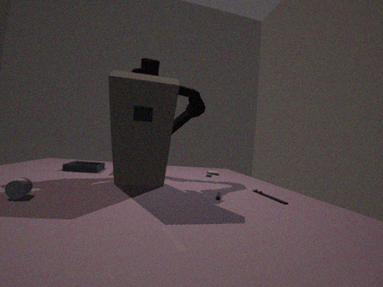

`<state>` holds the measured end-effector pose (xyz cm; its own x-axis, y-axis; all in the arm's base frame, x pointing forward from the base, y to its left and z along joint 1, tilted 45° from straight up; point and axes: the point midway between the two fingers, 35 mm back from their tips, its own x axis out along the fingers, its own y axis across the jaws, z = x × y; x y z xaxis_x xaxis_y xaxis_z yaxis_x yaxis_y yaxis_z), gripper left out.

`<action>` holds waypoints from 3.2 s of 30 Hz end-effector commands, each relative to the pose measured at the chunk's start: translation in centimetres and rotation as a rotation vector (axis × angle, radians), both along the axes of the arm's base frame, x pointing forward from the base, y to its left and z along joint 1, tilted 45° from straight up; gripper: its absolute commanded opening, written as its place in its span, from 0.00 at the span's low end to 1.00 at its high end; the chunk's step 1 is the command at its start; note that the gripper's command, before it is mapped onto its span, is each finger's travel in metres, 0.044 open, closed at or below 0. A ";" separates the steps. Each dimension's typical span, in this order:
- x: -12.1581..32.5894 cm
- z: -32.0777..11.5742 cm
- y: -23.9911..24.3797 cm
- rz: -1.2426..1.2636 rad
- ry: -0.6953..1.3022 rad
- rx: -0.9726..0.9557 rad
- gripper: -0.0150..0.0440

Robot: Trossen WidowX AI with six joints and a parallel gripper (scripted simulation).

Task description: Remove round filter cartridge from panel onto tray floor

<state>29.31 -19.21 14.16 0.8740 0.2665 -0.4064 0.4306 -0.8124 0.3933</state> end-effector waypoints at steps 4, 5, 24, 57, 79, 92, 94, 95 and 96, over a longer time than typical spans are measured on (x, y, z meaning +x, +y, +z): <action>0.2 -0.1 0.0 -0.004 0.003 0.002 0.43; 0.2 -0.1 0.0 -0.004 0.003 0.002 0.43; 1.2 -0.6 0.3 -0.004 0.002 0.002 0.43; 1.3 -0.6 0.3 -0.008 -0.006 0.007 0.34; 1.8 -0.9 0.5 0.216 -0.142 -0.472 0.25; 1.9 -0.9 0.5 0.401 -0.262 -0.868 0.25; 1.9 -0.9 0.5 0.429 -0.281 -0.929 0.25; 1.8 -0.9 0.5 0.444 -0.290 -0.959 0.25; 1.8 -0.9 0.5 0.458 -0.299 -0.990 0.25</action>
<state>30.59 -18.87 13.48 0.8787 0.2628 -0.3984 0.4105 0.0099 0.9118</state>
